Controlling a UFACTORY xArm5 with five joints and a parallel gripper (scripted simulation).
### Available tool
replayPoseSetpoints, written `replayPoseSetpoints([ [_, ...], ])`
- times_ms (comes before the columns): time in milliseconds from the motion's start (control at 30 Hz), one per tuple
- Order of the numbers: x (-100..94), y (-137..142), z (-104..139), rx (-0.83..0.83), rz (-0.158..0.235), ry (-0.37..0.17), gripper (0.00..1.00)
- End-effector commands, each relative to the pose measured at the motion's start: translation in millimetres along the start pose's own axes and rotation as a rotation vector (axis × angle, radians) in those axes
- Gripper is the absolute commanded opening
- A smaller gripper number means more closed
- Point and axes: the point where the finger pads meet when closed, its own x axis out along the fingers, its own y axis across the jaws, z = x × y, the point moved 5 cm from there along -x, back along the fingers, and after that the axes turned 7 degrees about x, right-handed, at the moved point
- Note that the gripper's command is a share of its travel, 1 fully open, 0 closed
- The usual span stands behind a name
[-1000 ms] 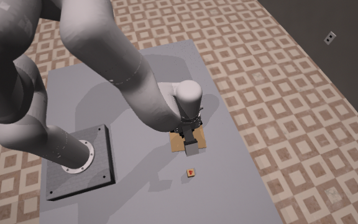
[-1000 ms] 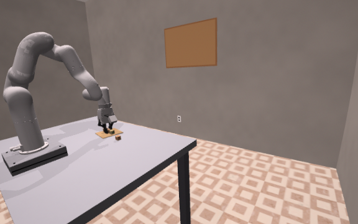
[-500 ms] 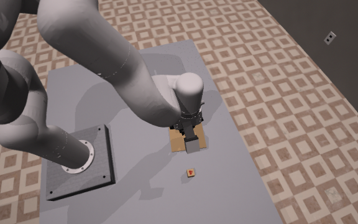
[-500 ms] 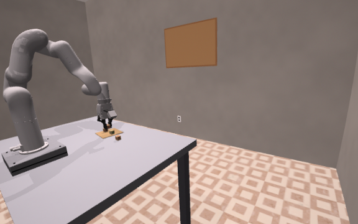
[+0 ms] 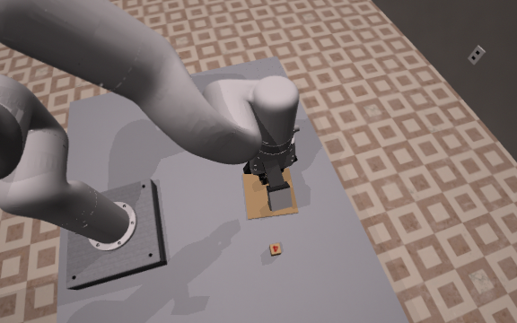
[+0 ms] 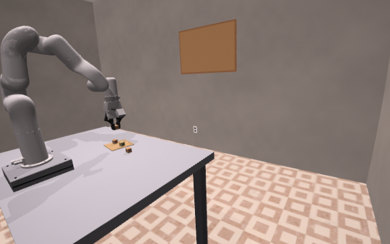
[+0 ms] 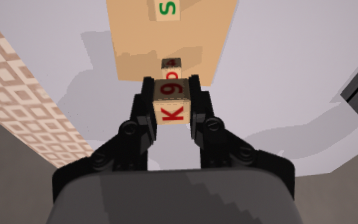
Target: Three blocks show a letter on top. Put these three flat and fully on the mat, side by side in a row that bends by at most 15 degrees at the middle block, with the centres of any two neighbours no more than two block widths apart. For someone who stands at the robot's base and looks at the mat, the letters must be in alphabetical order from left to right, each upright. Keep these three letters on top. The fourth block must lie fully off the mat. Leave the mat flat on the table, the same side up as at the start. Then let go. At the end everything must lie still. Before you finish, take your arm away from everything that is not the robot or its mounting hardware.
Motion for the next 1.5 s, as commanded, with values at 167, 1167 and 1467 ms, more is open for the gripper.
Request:
replayPoseSetpoints([
  [167,-1.4,-1,0,0.000,-0.002,0.000,0.21],
  [1167,7.6,-3,1,0.002,-0.002,0.000,0.21],
  [1467,35.4,-3,1,0.002,-0.002,0.000,0.21],
])
